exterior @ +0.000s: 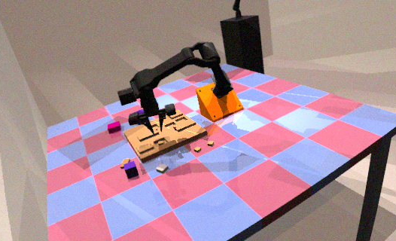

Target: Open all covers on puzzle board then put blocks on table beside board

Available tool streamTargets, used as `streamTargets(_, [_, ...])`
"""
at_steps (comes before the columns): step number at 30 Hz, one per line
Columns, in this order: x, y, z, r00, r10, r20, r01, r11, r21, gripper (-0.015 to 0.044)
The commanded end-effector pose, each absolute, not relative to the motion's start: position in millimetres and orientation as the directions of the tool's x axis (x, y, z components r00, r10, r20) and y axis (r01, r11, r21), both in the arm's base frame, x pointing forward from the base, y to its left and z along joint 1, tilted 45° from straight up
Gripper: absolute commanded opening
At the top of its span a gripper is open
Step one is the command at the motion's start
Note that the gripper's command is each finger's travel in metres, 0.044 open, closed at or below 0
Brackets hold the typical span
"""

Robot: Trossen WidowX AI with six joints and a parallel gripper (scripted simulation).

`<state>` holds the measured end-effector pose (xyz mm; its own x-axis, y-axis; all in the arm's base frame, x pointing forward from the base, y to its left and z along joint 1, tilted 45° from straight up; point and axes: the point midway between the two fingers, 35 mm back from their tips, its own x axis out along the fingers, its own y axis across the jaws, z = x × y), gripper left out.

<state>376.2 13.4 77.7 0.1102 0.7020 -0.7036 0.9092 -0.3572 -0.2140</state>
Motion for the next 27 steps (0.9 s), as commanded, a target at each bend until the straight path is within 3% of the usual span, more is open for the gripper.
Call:
streamTargets(1, [376.4, 14.9, 75.1, 0.110, 0.701, -0.705, 0.924, -0.334, -0.188, 0.0144])
streamTargets(27, [376.8, 17.2, 73.2, 0.110, 0.701, -0.705, 0.994, -0.063, 0.092, 0.0144])
